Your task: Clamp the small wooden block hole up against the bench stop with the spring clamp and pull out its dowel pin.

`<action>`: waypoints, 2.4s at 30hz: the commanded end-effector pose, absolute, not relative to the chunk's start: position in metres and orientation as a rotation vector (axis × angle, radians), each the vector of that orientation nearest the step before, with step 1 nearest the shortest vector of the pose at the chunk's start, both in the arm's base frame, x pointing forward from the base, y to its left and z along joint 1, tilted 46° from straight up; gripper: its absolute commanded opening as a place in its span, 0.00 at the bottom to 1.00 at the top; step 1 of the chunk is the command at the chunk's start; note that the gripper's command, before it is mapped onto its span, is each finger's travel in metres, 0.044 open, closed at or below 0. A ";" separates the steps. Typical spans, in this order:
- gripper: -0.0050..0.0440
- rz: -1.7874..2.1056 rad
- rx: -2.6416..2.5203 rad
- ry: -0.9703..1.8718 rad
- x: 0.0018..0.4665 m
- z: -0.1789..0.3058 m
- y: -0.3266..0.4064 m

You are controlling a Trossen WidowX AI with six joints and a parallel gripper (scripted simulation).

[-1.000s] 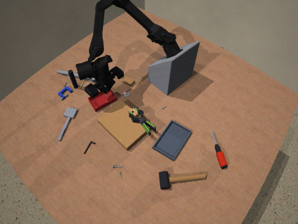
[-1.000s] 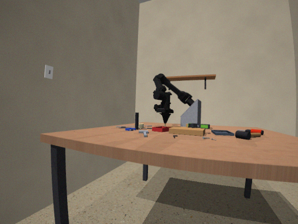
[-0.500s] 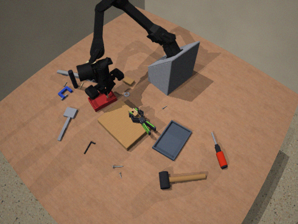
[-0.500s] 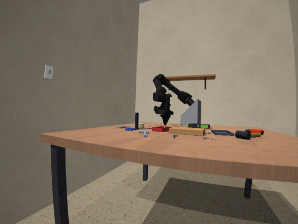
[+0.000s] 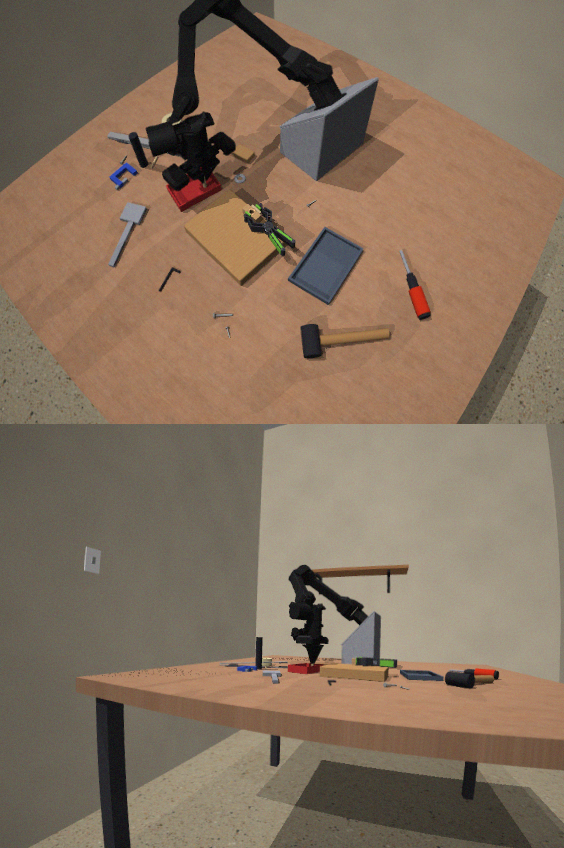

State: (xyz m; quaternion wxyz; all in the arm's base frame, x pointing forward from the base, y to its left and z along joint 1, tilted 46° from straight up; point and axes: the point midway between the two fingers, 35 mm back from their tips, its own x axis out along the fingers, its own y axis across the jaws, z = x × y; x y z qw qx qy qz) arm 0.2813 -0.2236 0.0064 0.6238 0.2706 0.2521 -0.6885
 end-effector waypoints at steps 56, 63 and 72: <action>0.27 -1.580 0.618 0.583 0.281 0.004 -0.225; 0.35 -1.580 0.618 0.583 0.281 0.004 -0.225; 0.35 -1.580 0.618 0.583 0.281 0.004 -0.225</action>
